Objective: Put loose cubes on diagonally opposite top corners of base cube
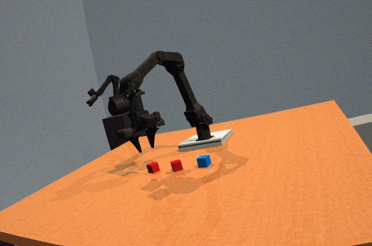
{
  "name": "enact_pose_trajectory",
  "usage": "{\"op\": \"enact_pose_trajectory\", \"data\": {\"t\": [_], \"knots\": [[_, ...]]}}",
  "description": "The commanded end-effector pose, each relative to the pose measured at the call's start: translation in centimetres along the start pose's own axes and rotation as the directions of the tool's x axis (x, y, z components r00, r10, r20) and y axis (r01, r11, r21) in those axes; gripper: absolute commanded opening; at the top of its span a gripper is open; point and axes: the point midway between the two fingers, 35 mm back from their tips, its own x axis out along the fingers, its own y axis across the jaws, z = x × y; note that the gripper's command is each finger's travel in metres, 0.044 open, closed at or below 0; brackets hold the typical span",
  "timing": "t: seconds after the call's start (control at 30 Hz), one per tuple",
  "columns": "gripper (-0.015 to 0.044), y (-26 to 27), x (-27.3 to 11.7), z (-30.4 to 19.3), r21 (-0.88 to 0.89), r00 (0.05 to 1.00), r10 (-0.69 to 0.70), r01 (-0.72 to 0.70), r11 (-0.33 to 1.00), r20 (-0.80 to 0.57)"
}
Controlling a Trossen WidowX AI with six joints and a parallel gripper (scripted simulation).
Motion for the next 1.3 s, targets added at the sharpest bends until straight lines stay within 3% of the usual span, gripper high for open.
{"op": "enact_pose_trajectory", "data": {"t": [0.0,1.07,1.27], "knots": [[0.0265,0.5,2.3,-0.1,-0.004,1.000,0.016,-0.017,1.000,-0.005],[0.0265,0.6,7.1,-0.1,-0.004,1.000,0.017,-0.017,1.000,-0.006],[0.0107,0.6,7.1,-0.1,-0.004,1.000,0.017,-0.017,1.000,-0.006]]}}
